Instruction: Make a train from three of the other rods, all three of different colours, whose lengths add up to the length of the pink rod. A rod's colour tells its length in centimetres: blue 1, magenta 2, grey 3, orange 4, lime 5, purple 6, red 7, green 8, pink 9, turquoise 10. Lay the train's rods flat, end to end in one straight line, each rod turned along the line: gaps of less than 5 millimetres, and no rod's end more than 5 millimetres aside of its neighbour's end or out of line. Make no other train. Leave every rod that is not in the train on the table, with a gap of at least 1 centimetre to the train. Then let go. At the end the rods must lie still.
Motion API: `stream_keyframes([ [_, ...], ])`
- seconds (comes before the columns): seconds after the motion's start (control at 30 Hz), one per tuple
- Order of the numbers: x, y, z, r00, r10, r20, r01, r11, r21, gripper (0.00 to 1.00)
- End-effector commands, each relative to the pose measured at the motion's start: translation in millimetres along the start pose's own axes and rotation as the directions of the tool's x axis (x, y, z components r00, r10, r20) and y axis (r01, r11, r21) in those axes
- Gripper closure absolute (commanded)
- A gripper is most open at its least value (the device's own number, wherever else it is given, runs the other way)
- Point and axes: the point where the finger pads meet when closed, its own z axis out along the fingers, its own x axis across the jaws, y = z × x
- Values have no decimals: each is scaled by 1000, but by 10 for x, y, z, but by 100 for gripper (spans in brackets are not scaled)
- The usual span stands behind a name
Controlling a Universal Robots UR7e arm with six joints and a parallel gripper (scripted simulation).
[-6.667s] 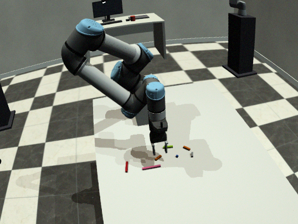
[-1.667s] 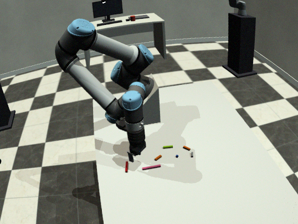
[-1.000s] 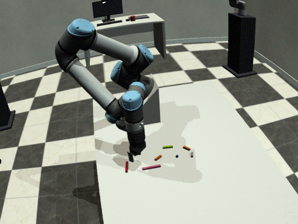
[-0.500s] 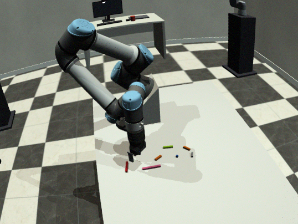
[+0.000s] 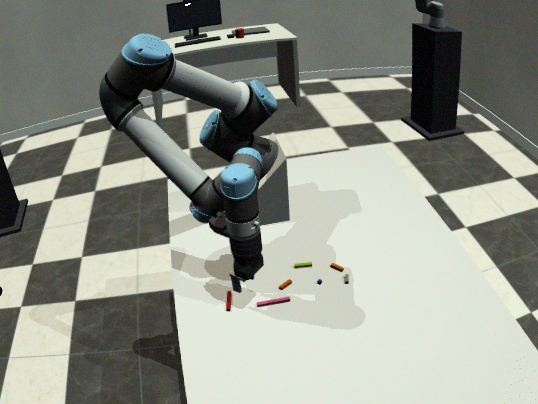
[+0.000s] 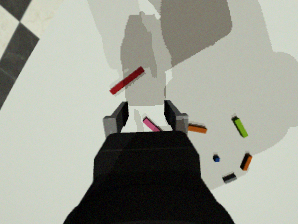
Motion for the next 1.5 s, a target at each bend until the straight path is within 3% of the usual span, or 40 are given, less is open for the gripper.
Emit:
stream_keyframes([
  [0.0, -3, 1, -4, 1000, 0, 1, 0, 1000, -1, 0],
  [0.47, 5, 18, -5, 999, -39, 1, 39, 999, -1, 0],
  [0.93, 46, 104, -11, 972, -233, -1, 233, 972, -3, 0],
  [1.13, 85, 185, -17, 918, -397, -1, 397, 918, -5, 0],
  [1.37, 150, 311, -25, 790, -612, 0, 612, 790, -8, 0],
  [1.43, 150, 311, -25, 790, -612, 0, 612, 790, -8, 0],
  [1.47, 161, 332, -27, 764, -645, 1, 645, 764, -8, 0],
])
